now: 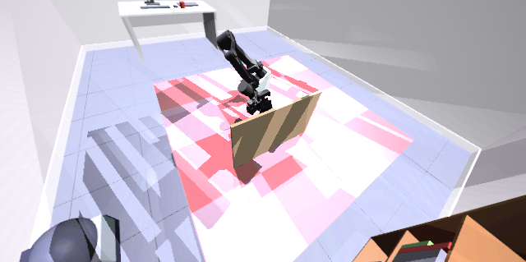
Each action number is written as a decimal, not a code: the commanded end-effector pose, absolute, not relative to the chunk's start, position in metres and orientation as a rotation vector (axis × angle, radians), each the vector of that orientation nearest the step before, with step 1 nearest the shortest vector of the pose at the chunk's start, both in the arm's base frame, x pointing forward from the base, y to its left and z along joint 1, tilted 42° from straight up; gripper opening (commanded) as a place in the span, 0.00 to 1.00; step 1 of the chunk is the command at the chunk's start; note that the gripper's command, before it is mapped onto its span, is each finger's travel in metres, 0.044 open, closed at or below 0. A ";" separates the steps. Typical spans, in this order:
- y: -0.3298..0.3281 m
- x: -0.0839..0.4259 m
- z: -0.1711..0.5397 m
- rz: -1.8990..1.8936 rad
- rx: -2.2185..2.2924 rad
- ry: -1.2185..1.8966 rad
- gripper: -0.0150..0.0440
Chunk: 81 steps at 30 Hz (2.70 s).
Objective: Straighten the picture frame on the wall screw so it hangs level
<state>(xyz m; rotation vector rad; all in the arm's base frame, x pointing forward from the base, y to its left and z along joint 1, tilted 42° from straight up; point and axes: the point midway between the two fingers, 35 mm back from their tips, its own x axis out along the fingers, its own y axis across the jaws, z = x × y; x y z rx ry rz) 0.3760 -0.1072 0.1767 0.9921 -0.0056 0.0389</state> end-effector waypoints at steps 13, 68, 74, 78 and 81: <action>-0.107 0.376 0.177 0.035 0.906 -0.010 0.25; -0.118 0.213 0.204 0.034 1.072 -0.009 0.69; -0.104 0.187 0.209 0.041 1.101 0.006 0.69; -0.105 0.188 0.209 0.041 1.099 0.005 0.69; -0.104 0.187 0.209 0.042 1.101 0.006 0.69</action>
